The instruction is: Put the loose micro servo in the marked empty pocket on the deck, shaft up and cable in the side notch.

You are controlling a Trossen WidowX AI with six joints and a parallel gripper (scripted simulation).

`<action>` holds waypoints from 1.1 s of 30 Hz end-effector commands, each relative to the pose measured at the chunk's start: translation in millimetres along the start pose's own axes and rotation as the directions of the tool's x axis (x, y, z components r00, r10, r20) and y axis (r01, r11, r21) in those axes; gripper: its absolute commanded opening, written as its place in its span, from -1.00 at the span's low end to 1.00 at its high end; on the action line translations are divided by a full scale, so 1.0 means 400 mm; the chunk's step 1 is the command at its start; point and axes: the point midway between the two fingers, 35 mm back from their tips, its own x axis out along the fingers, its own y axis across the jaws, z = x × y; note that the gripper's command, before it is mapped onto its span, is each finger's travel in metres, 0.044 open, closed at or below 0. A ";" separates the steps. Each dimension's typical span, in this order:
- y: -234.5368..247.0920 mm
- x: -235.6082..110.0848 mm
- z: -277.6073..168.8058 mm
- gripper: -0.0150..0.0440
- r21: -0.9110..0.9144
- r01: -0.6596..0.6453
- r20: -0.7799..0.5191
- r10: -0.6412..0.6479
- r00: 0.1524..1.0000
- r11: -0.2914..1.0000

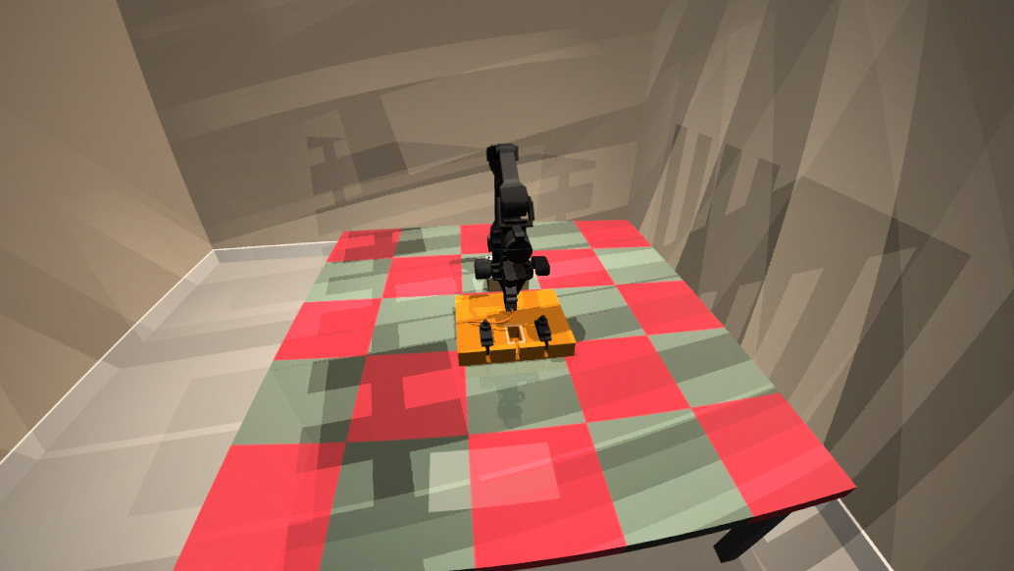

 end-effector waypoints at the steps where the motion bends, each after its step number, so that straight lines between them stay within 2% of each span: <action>1: 0.002 -0.005 0.050 -0.49 -0.006 -0.004 0.011 0.004 1.000 1.000; 18: 0.003 -0.010 0.210 -0.49 -0.006 -0.004 0.017 0.004 1.000 1.000; 33: 0.003 0.027 0.218 -0.49 -0.006 -0.004 0.017 0.004 1.000 1.000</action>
